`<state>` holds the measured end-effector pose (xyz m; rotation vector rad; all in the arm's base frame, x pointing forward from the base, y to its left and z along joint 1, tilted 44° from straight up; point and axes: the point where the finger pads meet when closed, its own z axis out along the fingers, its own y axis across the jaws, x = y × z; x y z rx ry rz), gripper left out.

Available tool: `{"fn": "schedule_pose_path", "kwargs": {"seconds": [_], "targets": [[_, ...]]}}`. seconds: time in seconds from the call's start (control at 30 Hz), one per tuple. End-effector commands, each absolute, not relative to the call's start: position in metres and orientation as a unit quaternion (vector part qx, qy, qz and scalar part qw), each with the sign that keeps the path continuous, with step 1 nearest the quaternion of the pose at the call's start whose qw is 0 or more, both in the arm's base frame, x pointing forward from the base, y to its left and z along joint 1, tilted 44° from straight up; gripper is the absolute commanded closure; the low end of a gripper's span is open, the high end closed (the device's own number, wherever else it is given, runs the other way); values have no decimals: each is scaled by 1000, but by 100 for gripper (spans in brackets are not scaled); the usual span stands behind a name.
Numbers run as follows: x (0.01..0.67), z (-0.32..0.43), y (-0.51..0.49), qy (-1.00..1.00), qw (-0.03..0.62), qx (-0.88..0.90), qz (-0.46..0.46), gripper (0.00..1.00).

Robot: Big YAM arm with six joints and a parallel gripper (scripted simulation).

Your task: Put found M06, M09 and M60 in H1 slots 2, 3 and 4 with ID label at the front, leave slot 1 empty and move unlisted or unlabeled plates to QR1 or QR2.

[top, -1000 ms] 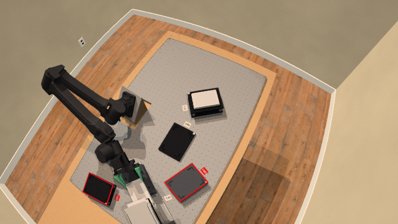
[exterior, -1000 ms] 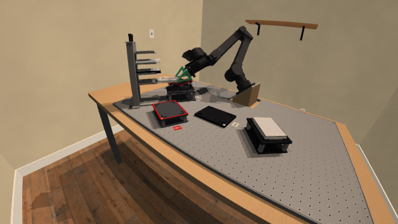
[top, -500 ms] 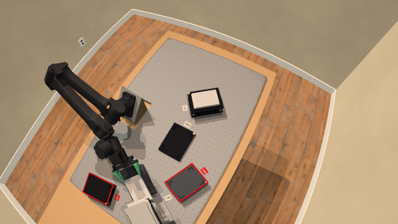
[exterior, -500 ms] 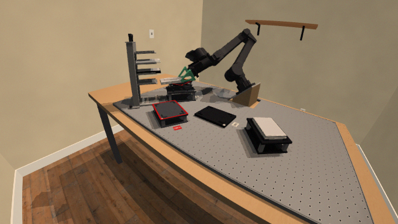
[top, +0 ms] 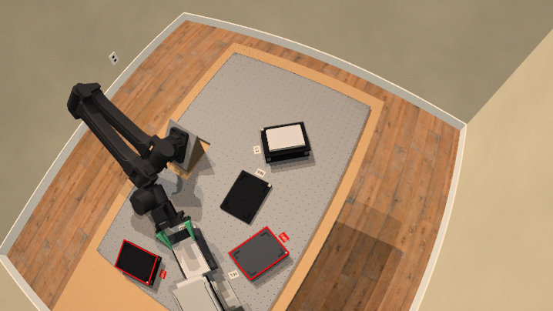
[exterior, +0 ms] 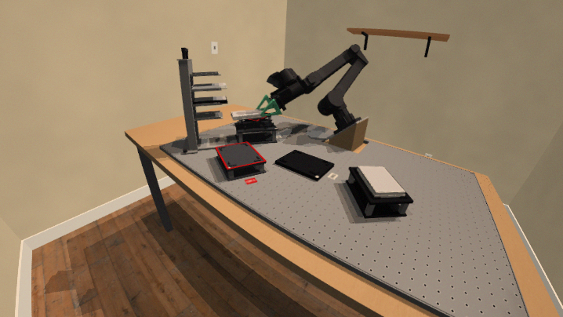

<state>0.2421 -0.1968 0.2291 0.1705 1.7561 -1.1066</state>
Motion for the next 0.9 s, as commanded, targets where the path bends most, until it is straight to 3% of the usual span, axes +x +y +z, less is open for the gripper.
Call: {"fn": "schedule_pose_path", "kwargs": {"seconds": [0.0, 0.87], "targets": [[241, 256, -200, 711, 518, 74, -470, 14], [216, 236, -192, 709, 519, 73, -472, 14]]}}
